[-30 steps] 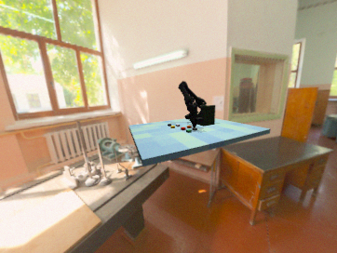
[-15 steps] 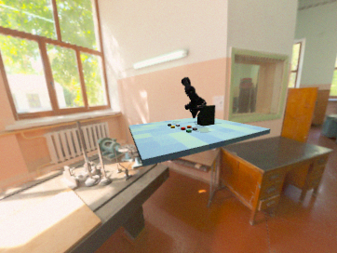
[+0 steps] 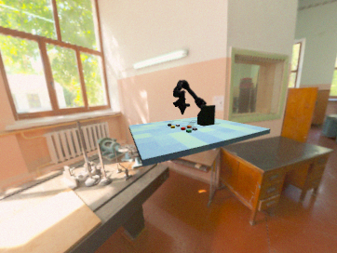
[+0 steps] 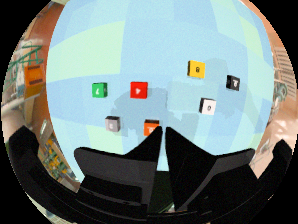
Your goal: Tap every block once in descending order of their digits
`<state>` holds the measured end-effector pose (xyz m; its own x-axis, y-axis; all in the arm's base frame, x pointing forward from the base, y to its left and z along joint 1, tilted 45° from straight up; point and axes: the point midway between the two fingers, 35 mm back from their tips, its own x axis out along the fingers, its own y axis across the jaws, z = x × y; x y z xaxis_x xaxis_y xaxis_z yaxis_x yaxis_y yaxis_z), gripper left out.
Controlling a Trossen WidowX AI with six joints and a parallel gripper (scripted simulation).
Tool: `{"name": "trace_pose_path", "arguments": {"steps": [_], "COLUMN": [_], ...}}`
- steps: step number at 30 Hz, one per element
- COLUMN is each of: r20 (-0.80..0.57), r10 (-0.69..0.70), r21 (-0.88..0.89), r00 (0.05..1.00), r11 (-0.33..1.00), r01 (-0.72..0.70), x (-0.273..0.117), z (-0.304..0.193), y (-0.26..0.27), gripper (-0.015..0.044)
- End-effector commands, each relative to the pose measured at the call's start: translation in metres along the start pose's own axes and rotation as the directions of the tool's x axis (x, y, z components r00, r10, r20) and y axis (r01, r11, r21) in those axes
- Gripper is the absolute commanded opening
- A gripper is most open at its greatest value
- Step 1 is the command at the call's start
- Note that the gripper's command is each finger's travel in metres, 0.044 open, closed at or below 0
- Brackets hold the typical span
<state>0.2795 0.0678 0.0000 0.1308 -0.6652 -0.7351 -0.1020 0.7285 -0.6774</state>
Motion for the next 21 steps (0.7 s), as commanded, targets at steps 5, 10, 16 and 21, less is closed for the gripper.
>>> {"name": "trace_pose_path", "arguments": {"steps": [5, 10, 16, 21], "r20": [-0.014, -0.014, -0.014, -0.014], "r10": [-0.046, -0.046, -0.044, -0.05], "r21": [-0.002, -0.002, -0.002, -0.002], "r00": [0.999, 0.999, 0.999, 0.999], "r11": [0.999, 0.999, 0.999, 0.999], "r01": [0.046, 0.046, 0.044, 0.049], "x": [0.004, 0.004, 0.062, 0.085], "z": [0.005, 0.005, 0.007, 0.004], "y": [-0.098, -0.098, -0.1, -0.103], "gripper": [0.002, 0.002, 0.002, 0.002]}}
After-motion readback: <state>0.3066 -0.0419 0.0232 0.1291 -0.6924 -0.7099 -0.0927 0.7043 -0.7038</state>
